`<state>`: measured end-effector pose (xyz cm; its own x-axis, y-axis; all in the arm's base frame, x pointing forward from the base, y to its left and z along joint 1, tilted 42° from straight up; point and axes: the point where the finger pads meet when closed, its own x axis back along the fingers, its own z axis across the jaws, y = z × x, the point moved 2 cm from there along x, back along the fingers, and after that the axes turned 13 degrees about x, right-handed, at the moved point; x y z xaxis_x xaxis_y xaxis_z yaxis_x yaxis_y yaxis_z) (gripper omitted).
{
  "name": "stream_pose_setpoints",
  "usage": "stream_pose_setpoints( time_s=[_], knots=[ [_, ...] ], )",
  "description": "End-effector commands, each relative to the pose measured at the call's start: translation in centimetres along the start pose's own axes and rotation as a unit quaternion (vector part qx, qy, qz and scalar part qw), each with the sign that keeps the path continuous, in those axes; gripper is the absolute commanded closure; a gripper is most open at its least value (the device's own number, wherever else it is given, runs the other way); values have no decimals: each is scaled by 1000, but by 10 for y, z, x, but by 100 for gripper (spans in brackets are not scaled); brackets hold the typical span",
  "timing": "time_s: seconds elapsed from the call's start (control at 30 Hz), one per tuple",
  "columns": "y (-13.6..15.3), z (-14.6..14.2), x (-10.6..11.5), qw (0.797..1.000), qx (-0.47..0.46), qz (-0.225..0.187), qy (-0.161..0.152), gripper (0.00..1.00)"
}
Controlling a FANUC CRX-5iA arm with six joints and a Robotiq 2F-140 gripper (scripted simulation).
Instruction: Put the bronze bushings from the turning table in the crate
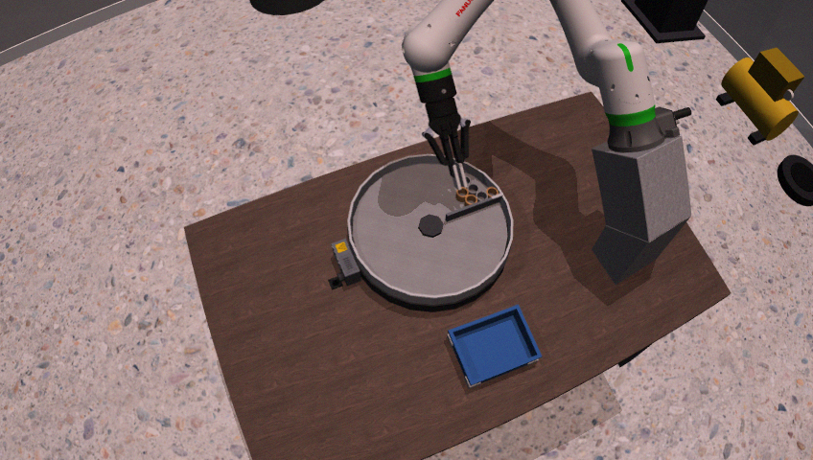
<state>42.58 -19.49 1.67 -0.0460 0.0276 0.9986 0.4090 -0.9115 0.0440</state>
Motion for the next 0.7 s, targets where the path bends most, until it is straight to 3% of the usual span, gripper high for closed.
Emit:
stream_pose_setpoints(
  time_s=[0.0,0.2,0.67],
  knots=[
    [5,-1,-6,1000,0,0,0,94],
    [14,-3,-17,1000,0,0,0,94],
    [14,-3,-17,1000,0,0,0,94]
  ],
)
